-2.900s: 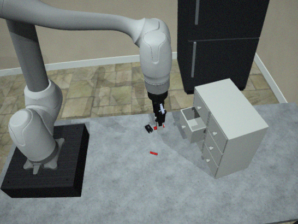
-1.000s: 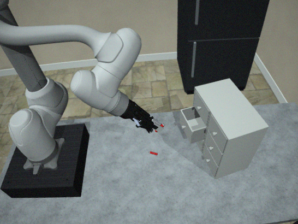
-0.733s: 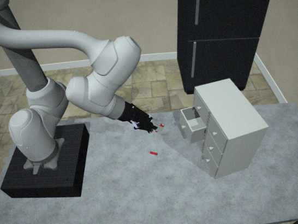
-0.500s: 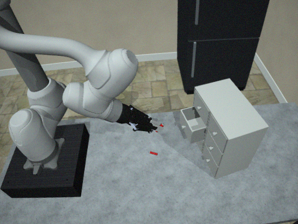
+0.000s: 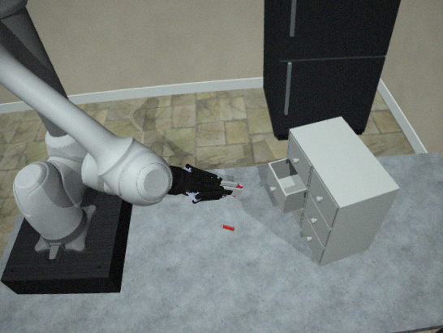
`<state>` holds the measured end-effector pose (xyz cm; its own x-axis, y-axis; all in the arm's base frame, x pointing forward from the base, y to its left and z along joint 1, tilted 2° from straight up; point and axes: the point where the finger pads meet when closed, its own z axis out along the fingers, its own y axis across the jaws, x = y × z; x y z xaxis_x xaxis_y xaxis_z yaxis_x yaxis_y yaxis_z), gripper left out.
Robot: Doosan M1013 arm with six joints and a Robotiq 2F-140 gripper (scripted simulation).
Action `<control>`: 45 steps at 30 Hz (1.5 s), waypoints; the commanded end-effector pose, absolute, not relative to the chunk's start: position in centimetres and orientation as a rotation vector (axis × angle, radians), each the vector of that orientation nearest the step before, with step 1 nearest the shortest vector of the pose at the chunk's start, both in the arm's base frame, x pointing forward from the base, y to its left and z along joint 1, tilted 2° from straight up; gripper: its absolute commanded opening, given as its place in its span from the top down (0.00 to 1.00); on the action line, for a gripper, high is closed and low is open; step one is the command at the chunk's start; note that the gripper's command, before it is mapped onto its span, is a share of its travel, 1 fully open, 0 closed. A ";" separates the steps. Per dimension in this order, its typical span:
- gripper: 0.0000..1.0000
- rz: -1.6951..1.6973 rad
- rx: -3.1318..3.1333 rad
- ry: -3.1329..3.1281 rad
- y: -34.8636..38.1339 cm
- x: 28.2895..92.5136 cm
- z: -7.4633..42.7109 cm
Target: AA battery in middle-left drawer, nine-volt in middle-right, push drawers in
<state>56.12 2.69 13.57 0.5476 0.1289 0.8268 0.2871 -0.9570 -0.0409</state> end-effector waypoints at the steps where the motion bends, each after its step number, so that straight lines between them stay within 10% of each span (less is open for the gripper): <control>1: 0.94 -1.504 -2.535 -0.344 3.0 55.9 13.2; 45: 0.94 -1.651 -2.429 -0.326 3.2 56.6 13.0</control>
<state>56.34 3.14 13.04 0.3571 0.0761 0.9309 0.2833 -0.9586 -0.0303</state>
